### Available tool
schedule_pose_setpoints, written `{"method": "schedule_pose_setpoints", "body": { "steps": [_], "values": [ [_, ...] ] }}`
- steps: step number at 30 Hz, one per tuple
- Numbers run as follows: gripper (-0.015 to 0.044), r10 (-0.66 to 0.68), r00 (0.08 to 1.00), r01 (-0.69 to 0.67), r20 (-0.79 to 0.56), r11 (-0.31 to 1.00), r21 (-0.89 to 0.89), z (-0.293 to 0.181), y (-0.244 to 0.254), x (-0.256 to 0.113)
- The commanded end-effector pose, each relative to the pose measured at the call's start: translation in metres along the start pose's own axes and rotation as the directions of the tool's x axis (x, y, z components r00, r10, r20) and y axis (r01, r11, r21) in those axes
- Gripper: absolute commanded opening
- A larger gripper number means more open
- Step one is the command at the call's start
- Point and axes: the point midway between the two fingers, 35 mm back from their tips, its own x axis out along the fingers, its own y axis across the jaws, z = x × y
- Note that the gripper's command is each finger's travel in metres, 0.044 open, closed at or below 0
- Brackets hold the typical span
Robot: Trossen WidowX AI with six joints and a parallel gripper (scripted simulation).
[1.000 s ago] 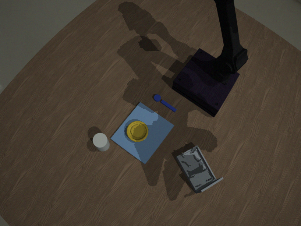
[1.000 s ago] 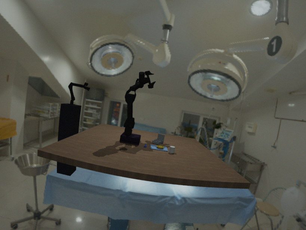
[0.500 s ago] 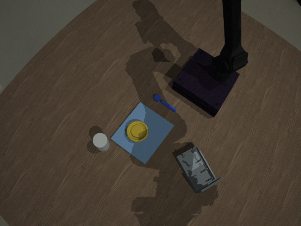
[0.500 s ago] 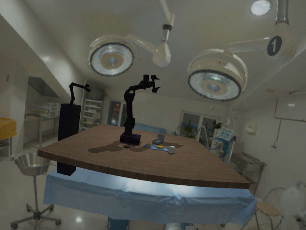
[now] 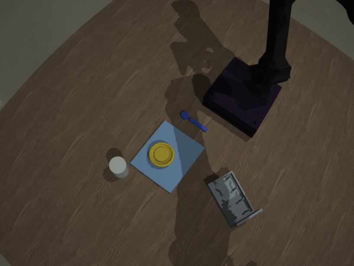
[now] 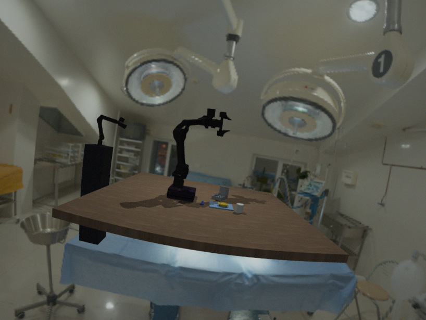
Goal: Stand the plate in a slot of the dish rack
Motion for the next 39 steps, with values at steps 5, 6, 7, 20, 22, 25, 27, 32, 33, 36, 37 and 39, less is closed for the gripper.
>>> {"method": "schedule_pose_setpoints", "body": {
  "steps": [5, 6, 7, 20, 22, 25, 27, 32, 33, 36, 37, 39],
  "values": [
    [0.0400, 0.136, 0.987, -0.132, -0.084, 0.990, 0.056, -0.033, 0.037, 0.024],
    [0.0400, 0.153, 0.984, -0.147, -0.095, 0.987, 0.065, -0.038, 0.041, 0.026],
    [0.0400, 0.169, 0.980, -0.162, -0.106, 0.984, 0.075, -0.043, 0.046, 0.028],
    [0.0400, 0.369, 0.893, -0.309, -0.257, 0.919, 0.246, -0.111, 0.099, 0.041],
    [0.0400, 0.397, 0.874, -0.322, -0.280, 0.905, 0.279, -0.123, 0.107, 0.041],
    [0.0400, 0.442, 0.842, -0.342, -0.310, 0.880, 0.329, -0.139, 0.119, 0.041],
    [0.0400, 0.473, 0.818, -0.353, -0.328, 0.862, 0.363, -0.151, 0.127, 0.040],
    [0.0400, 0.547, 0.751, -0.369, -0.369, 0.812, 0.453, -0.178, 0.147, 0.035],
    [0.0400, 0.561, 0.737, -0.370, -0.377, 0.801, 0.471, -0.184, 0.151, 0.033],
    [0.0400, 0.602, 0.693, -0.363, -0.396, 0.766, 0.531, -0.200, 0.162, 0.028],
    [0.0400, 0.616, 0.678, -0.359, -0.401, 0.754, 0.551, -0.205, 0.166, 0.026],
    [0.0400, 0.642, 0.647, -0.348, -0.411, 0.728, 0.590, -0.216, 0.173, 0.021]
  ]
}}
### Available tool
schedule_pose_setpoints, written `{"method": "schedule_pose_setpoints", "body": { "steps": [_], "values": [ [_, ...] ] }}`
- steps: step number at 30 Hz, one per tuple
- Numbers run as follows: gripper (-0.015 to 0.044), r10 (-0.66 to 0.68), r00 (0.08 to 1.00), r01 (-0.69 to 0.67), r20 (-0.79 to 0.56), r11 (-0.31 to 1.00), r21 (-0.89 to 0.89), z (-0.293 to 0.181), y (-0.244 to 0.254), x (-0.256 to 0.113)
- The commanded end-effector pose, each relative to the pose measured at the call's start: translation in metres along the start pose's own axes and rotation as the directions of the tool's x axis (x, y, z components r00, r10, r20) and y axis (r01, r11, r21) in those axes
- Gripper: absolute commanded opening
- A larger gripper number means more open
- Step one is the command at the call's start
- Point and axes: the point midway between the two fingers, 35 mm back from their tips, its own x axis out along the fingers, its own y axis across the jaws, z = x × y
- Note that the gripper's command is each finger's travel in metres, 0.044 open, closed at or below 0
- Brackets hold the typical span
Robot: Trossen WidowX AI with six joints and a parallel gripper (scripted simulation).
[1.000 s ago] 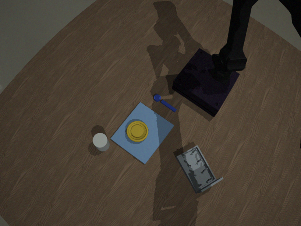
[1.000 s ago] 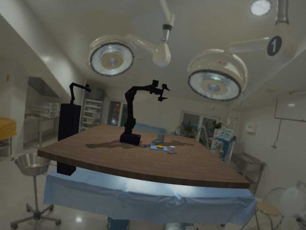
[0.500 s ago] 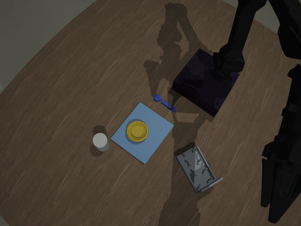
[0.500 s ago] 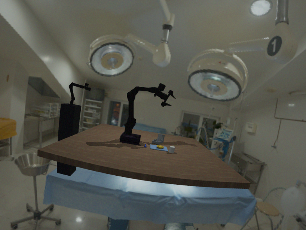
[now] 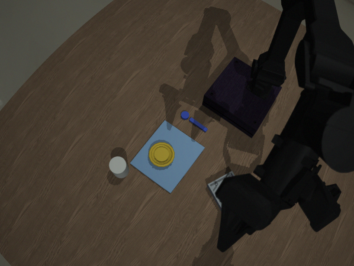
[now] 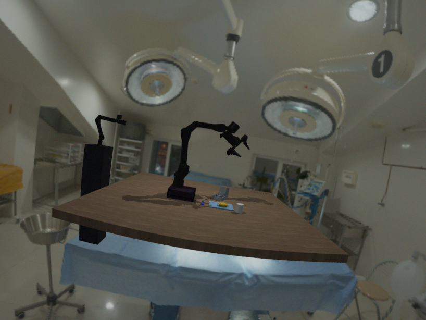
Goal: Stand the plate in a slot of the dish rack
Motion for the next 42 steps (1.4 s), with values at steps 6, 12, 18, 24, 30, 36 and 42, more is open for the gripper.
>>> {"method": "schedule_pose_setpoints", "body": {
  "steps": [6, 12, 18, 24, 30, 36, 42],
  "values": [
    [0.0400, 0.134, 0.980, -0.102, -0.148, 0.973, 0.205, -0.058, 0.011, 0.025],
    [0.0400, 0.215, 0.951, -0.133, -0.224, 0.933, 0.335, -0.093, 0.018, 0.032],
    [0.0400, 0.310, 0.904, -0.148, -0.294, 0.873, 0.465, -0.130, 0.026, 0.037],
    [0.0400, 0.407, 0.845, -0.137, -0.347, 0.792, 0.595, -0.166, 0.036, 0.037],
    [0.0400, 0.505, 0.775, -0.101, -0.379, 0.691, 0.715, -0.200, 0.047, 0.033],
    [0.0400, 0.601, 0.699, -0.040, -0.387, 0.574, 0.818, -0.232, 0.058, 0.025],
    [0.0400, 0.690, 0.620, 0.042, -0.372, 0.444, 0.895, -0.260, 0.070, 0.014]
  ]
}}
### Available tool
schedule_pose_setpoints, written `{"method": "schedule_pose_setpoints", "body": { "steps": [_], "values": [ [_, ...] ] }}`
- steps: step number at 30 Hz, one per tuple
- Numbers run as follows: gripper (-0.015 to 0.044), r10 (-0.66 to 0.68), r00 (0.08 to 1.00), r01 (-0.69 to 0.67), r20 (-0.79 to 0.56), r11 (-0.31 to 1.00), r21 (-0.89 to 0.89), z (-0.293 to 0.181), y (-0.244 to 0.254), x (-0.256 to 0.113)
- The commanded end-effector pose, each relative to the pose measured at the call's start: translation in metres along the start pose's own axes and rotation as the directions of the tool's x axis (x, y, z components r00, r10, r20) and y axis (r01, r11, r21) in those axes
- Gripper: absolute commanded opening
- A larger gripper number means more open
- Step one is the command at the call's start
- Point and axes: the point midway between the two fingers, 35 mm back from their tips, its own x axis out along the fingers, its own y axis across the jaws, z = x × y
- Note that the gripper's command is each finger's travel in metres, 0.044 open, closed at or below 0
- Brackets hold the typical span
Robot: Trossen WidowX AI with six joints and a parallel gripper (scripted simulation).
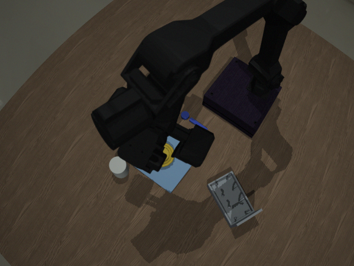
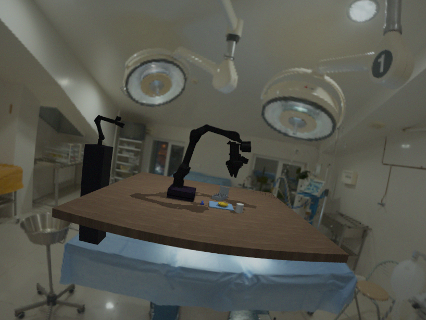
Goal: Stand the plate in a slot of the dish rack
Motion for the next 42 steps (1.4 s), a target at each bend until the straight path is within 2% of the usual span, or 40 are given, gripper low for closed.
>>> {"method": "schedule_pose_setpoints", "body": {
  "steps": [1, 4, 11, 21, 42],
  "values": [
    [0.0400, 0.054, 0.996, -0.045, -0.077, 0.992, 0.122, -0.017, -0.012, 0.009],
    [0.0400, 0.083, 0.990, -0.061, -0.113, 0.980, 0.187, -0.027, -0.018, 0.013],
    [0.0400, 0.085, 0.990, -0.062, -0.115, 0.980, 0.192, -0.028, -0.018, 0.015],
    [0.0400, 0.086, 0.990, -0.063, -0.116, 0.979, 0.192, -0.047, 0.003, 0.122],
    [0.0400, 0.086, 0.990, -0.062, -0.116, 0.979, 0.192, -0.049, 0.004, 0.147]
  ]
}}
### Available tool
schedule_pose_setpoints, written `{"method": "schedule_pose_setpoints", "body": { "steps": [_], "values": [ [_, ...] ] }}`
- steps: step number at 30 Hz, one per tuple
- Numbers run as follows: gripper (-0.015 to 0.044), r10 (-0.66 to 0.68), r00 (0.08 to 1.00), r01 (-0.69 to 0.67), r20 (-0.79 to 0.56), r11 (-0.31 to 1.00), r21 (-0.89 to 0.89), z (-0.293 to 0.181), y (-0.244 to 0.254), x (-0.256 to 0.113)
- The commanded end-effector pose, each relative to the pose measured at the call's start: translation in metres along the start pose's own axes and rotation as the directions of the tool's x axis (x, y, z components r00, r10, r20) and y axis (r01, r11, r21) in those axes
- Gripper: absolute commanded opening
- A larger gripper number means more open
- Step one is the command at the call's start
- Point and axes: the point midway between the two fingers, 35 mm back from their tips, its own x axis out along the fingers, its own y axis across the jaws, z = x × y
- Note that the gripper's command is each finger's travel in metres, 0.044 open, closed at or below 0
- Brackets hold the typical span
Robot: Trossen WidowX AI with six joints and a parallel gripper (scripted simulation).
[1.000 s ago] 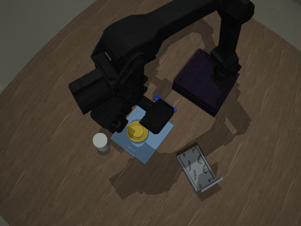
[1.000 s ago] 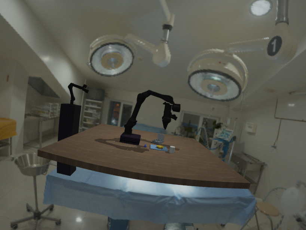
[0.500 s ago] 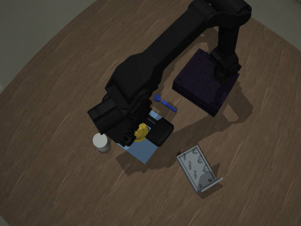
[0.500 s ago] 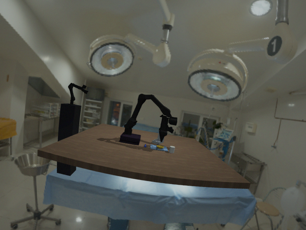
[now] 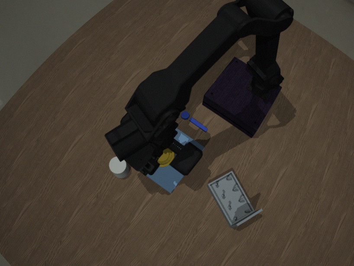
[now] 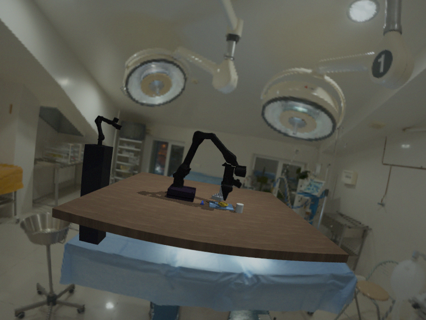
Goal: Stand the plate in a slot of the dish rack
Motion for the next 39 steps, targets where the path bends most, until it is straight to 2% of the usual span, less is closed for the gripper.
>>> {"method": "schedule_pose_setpoints", "body": {
  "steps": [1, 24, 30, 35, 39],
  "values": [
    [0.0400, 0.007, 1.000, -0.007, -0.007, 1.000, 0.002, 0.000, 0.001, 0.010],
    [0.0400, 0.007, 1.000, -0.007, -0.007, 1.000, 0.002, -0.002, -0.001, 0.045],
    [0.0361, 0.007, 1.000, -0.007, -0.007, 1.000, 0.002, -0.002, -0.001, 0.045],
    [0.0361, 0.007, 1.000, -0.007, -0.007, 1.000, 0.002, -0.002, -0.001, 0.045],
    [0.0335, 0.007, 1.000, -0.007, -0.007, 1.000, 0.002, -0.002, -0.001, 0.045]
  ]
}}
